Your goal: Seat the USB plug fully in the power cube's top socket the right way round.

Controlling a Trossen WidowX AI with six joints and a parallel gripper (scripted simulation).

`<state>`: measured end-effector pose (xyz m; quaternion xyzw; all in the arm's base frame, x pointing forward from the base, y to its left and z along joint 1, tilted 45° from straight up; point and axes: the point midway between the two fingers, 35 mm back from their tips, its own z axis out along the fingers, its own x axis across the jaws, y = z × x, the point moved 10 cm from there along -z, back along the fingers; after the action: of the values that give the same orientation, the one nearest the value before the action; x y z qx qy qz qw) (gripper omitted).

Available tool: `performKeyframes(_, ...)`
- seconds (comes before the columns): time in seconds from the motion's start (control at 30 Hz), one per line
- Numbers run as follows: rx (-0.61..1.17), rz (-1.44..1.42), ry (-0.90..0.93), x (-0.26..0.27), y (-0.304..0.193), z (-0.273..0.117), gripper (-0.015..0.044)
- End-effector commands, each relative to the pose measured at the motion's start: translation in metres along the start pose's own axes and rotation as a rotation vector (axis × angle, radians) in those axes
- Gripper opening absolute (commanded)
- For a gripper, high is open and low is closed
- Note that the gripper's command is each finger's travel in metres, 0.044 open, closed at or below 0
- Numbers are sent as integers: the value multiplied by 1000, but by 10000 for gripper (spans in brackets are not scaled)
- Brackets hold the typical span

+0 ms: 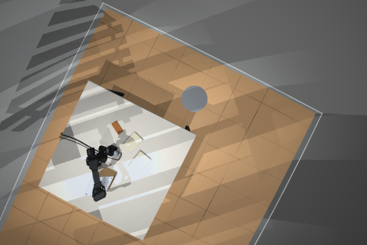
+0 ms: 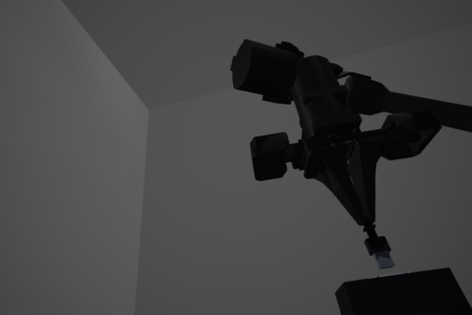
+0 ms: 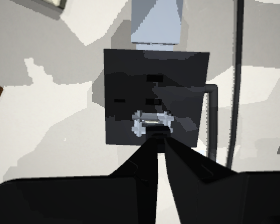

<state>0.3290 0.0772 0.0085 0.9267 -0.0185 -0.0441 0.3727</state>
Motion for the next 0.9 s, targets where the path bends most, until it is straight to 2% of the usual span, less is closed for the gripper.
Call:
performKeyframes(0.0, 5, 7, 2, 1, 0, -3, 0)
performKeyframes(0.67, 5, 5, 1, 1, 0, -16, 0)
performKeyframes(0.87, 1, -81, 0, 0, 0, -14, 0)
